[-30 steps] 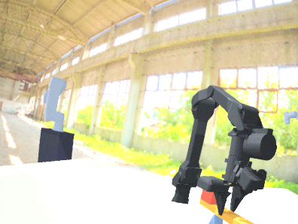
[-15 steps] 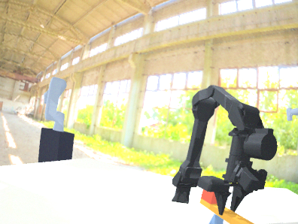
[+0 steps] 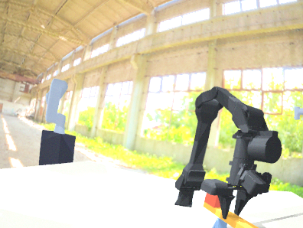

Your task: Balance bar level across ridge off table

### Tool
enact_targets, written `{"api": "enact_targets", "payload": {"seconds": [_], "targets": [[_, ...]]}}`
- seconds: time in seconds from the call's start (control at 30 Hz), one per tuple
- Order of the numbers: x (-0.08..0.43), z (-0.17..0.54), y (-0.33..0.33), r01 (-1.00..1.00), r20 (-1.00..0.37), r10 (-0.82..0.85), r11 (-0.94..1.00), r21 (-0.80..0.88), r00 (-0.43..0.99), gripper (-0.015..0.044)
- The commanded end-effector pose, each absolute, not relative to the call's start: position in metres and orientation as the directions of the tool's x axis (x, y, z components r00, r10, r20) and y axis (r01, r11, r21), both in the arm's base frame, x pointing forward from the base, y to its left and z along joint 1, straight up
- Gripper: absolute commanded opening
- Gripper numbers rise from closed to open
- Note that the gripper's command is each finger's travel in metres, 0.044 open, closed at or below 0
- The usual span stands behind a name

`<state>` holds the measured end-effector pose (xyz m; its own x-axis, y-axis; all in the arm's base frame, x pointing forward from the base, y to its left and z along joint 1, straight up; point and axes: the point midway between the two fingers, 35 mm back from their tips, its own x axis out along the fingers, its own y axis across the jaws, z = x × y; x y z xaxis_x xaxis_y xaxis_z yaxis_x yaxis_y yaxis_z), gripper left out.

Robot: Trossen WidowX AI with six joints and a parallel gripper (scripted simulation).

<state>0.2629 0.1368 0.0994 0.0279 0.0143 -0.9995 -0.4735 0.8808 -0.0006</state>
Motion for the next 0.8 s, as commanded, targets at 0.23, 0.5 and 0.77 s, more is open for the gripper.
{"api": "enact_targets", "payload": {"seconds": [0.23, 0.5, 0.77], "targets": [[0.2629, 0.0994, 0.1368, -0.473, -1.0, 0.014, 0.881, -0.001, 0.028, 0.0], [0.2629, 0.0994, 0.1368, -0.473, -1.0, 0.014, 0.881, -0.001, 0.028, 0.0131], [0.2629, 0.0994, 0.1368, -0.473, -1.0, 0.014, 0.881, -0.001, 0.028, 0.0167]]}}
